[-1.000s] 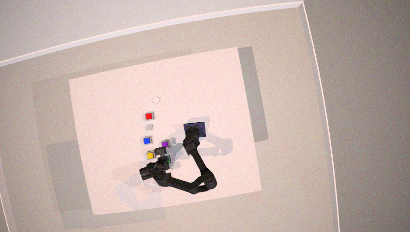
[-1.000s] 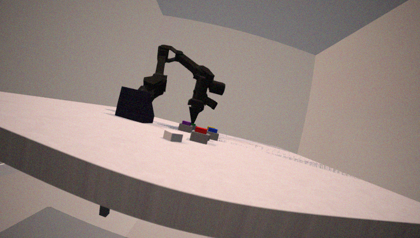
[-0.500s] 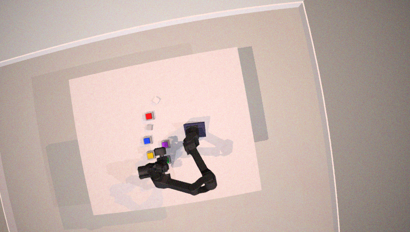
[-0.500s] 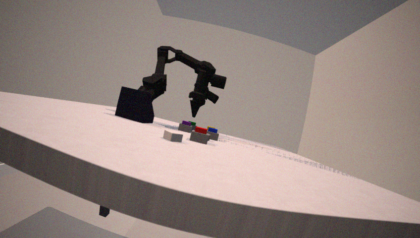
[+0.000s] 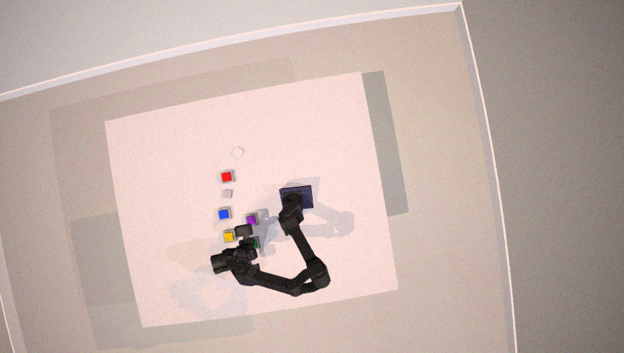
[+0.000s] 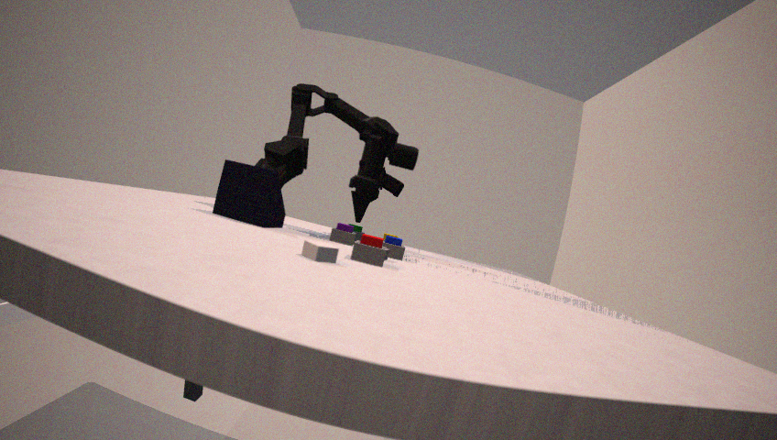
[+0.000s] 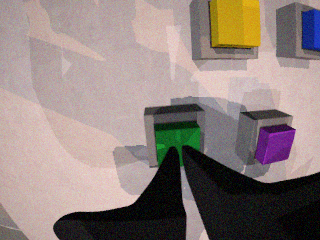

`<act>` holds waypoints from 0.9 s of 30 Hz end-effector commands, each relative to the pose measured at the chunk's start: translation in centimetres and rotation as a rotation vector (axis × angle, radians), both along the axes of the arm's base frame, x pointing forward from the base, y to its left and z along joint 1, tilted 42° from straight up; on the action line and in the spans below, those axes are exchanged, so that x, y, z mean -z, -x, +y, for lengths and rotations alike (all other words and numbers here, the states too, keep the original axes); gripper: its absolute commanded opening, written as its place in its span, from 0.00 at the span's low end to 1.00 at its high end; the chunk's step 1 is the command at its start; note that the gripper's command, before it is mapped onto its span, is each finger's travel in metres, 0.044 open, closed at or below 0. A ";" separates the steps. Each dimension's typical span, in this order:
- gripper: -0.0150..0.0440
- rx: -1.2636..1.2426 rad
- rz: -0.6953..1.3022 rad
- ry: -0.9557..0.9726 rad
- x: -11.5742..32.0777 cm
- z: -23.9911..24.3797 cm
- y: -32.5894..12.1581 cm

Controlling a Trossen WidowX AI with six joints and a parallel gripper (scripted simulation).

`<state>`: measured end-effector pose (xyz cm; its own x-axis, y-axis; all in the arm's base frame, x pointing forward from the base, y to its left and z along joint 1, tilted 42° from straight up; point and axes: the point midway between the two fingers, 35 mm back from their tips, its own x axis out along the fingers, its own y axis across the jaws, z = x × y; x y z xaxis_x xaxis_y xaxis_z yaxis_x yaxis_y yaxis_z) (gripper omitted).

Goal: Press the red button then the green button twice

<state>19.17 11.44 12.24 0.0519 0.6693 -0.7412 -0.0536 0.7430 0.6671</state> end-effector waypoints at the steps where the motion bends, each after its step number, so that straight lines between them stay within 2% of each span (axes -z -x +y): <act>1: 0.29 0.002 0.011 0.003 0.7 0.4 0.2; 27: 0.29 0.000 0.000 -0.001 1.0 0.9 0.0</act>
<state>19.17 12.46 11.11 0.0530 0.6706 -0.7399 -0.0541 0.7418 0.6684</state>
